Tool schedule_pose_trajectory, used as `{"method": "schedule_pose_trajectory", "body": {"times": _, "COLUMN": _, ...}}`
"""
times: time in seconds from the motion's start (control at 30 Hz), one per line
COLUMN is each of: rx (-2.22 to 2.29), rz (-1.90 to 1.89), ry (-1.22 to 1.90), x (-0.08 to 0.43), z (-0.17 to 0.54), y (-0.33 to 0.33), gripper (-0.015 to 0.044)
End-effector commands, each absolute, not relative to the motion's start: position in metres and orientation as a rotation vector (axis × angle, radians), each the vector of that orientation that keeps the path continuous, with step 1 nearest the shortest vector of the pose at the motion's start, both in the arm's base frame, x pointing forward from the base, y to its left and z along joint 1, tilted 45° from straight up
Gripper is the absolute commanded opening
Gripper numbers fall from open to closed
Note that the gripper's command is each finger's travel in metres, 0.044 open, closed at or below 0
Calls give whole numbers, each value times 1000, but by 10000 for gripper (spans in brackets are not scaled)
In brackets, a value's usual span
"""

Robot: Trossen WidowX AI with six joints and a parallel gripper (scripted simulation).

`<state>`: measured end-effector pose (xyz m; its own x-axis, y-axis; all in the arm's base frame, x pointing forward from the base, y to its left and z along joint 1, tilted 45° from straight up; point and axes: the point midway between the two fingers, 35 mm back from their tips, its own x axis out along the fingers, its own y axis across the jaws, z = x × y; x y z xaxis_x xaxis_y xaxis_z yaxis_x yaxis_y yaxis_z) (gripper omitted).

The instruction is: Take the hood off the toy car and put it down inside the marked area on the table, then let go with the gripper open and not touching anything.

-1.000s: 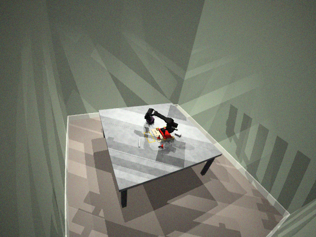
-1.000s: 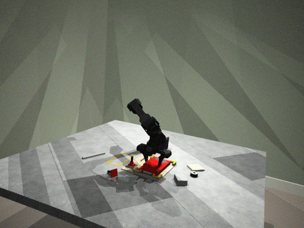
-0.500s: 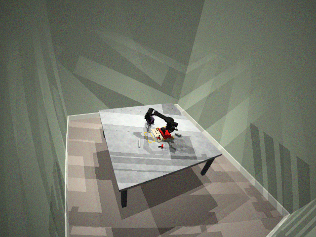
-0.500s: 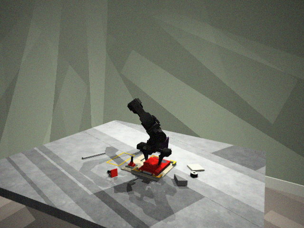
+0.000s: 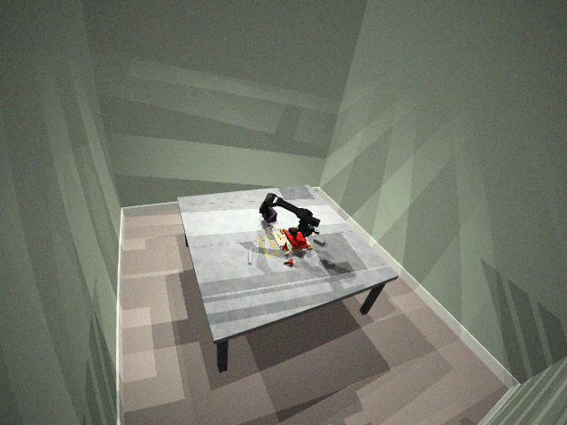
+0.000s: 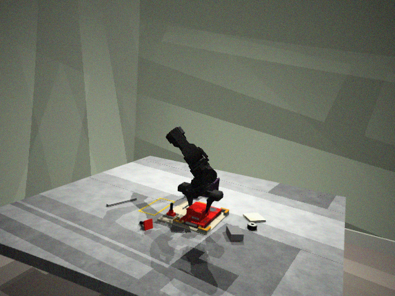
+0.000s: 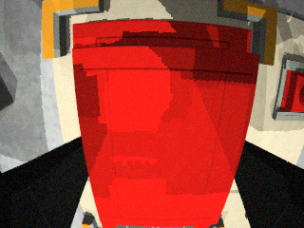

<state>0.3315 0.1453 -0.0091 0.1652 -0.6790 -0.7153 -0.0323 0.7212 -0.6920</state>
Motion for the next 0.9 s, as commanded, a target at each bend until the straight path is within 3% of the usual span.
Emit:
{"method": "schedule_pose_trajectory", "body": {"times": 0.0, "rx": -648, "rz": -509, "ry": 1340, "x": 331, "z": -6, "y": 149, "gripper": 0}}
{"method": "schedule_pose_trajectory", "body": {"times": 0.87, "rx": -653, "rz": -508, "ry": 1342, "x": 324, "z": 24, "y": 177, "gripper": 0}}
